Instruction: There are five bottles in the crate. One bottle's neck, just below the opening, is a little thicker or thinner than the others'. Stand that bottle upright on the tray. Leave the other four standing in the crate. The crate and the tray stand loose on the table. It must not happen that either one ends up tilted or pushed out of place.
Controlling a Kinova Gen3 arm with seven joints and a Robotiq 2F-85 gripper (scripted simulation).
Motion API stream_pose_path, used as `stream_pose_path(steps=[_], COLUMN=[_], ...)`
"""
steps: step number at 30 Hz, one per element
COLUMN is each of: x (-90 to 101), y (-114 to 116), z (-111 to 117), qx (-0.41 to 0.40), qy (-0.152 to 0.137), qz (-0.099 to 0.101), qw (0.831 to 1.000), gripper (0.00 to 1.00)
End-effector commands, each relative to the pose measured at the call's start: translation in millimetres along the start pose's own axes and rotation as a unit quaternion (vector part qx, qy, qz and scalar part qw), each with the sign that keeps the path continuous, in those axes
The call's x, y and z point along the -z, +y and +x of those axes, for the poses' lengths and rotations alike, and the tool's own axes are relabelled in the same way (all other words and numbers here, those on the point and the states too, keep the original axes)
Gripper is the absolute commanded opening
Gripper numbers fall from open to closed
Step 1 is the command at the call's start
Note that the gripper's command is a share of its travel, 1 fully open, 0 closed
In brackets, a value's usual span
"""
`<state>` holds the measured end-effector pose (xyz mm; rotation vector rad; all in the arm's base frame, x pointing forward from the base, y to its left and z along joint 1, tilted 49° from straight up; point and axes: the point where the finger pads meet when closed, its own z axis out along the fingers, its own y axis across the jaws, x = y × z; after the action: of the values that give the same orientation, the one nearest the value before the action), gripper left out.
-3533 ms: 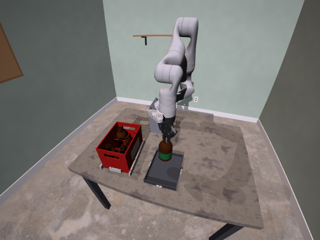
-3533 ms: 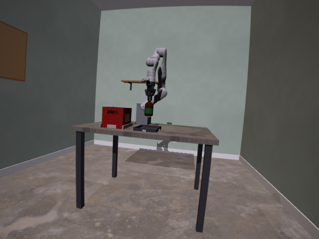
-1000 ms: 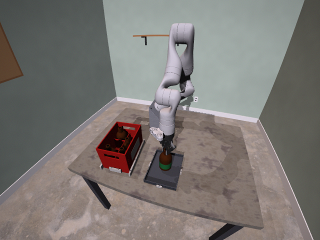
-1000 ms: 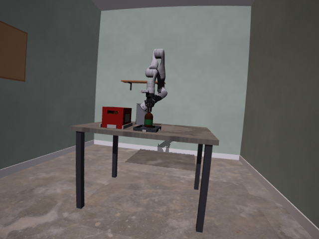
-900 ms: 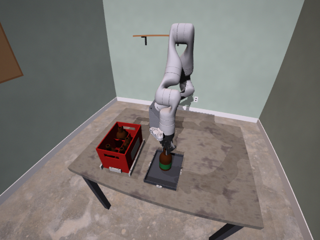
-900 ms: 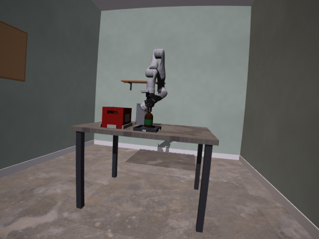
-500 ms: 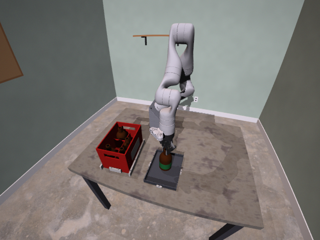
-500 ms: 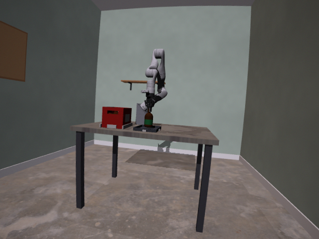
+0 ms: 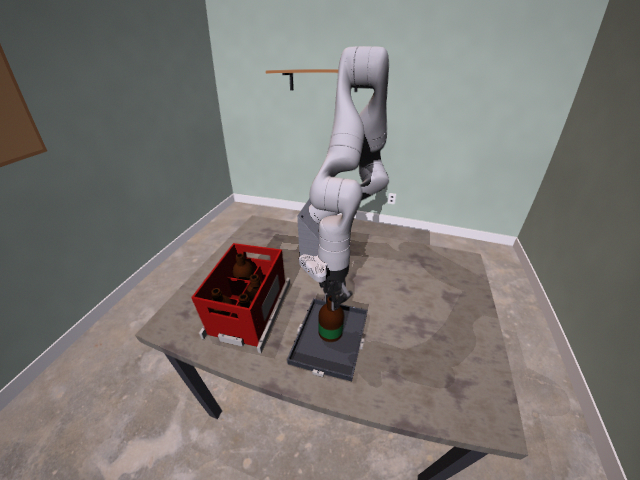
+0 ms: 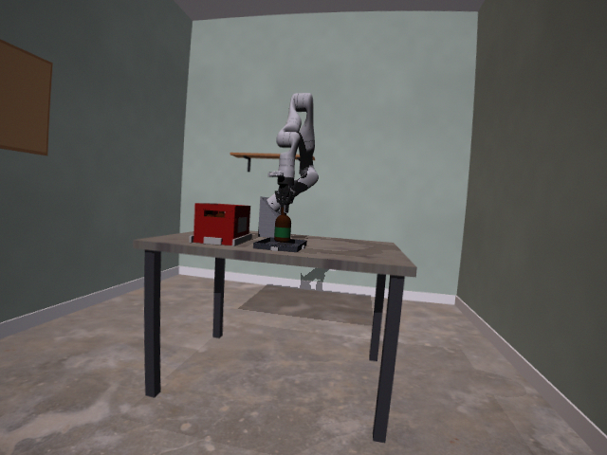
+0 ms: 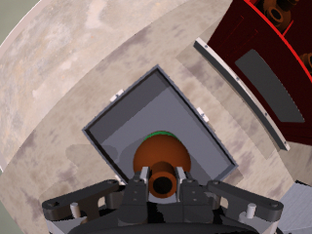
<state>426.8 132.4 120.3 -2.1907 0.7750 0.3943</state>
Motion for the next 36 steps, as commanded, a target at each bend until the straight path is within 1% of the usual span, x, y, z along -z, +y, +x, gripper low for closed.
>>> stream_pose_path(steps=[1, 36], x=[0.2, -12.3], y=[0, 0], z=[0, 1], qx=[0.000, 0.000], qy=[0.001, 0.001], qz=[0.000, 0.000], qw=[1.000, 1.000], gripper=[0.00, 0.00])
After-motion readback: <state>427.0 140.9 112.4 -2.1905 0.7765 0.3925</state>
